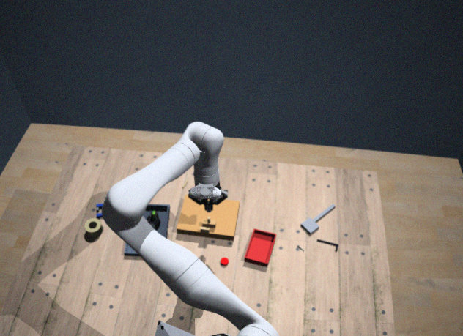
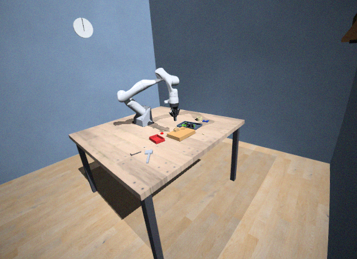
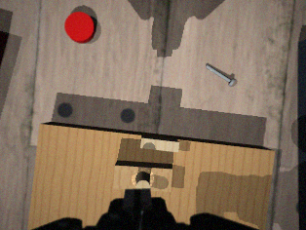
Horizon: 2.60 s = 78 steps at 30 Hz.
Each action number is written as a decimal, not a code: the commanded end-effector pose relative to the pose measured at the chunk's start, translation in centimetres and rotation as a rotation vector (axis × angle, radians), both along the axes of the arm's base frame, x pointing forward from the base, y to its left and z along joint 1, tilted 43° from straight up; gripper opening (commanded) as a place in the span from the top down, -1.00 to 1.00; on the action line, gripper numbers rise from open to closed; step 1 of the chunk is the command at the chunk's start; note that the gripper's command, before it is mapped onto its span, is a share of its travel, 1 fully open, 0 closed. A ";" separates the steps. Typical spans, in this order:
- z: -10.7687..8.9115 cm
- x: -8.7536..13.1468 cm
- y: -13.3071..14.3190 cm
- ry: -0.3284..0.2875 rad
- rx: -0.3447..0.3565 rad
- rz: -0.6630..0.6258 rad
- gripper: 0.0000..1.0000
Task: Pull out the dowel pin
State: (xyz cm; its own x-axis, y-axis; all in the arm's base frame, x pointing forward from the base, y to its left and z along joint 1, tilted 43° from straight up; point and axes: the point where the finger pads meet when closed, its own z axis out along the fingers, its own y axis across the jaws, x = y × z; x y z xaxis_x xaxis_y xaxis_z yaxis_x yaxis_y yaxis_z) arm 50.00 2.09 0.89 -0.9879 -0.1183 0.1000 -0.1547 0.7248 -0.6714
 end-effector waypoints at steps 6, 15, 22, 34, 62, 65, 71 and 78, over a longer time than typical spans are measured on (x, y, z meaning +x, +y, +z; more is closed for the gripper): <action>0.0 0.1 0.2 -0.022 0.002 -0.019 0.80; 0.0 0.1 0.2 -0.046 0.003 -0.041 0.80; 0.0 0.1 0.3 -0.054 0.003 -0.050 0.80; 0.0 0.1 0.3 -0.066 0.004 -0.061 0.80; 0.0 0.1 0.3 -0.067 0.004 -0.062 0.33; 0.0 0.1 0.3 -0.067 0.004 -0.062 0.33; 0.0 0.1 0.3 -0.067 0.004 -0.062 0.33; 0.0 0.1 0.3 -0.067 0.004 -0.062 0.33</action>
State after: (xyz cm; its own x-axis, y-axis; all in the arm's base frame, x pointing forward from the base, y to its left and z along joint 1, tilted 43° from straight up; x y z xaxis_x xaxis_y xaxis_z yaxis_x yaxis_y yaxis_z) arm 50.09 2.31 0.82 -0.9979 -0.0551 0.0339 -0.0635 0.7338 -0.6764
